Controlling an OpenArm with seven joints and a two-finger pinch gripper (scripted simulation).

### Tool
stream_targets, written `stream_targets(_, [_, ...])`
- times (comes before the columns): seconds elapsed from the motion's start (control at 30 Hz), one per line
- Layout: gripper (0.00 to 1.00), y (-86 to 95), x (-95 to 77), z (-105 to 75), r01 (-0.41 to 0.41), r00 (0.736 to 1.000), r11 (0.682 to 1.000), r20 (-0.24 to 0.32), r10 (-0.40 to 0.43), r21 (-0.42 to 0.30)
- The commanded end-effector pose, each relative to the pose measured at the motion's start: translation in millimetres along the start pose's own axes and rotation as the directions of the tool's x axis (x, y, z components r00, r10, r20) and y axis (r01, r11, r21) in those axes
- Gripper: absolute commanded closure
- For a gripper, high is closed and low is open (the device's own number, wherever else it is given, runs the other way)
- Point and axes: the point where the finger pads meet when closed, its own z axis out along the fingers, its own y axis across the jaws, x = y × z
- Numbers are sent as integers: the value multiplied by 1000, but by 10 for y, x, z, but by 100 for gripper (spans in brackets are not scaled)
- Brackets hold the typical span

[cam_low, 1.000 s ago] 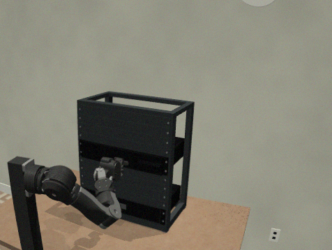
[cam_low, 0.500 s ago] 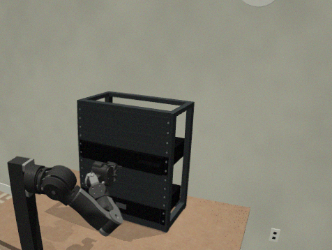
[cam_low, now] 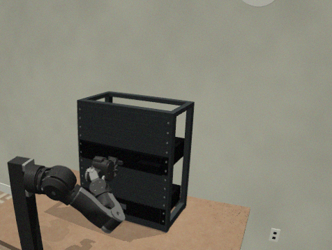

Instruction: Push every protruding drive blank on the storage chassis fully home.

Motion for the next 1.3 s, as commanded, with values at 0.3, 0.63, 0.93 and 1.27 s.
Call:
stream_targets(0.3, [100, -28, -3, 363, -2, 1000, 1000, 2, 2, 13])
stream_targets(0.63, [100, -18, 2, 649, -2, 1000, 1000, 0, 2, 10])
stream_targets(0.93, [100, -18, 2, 649, -2, 1000, 1000, 0, 2, 10])
stream_targets(1.27, [100, 10, 29, 647, -2, 1000, 1000, 0, 2, 9])
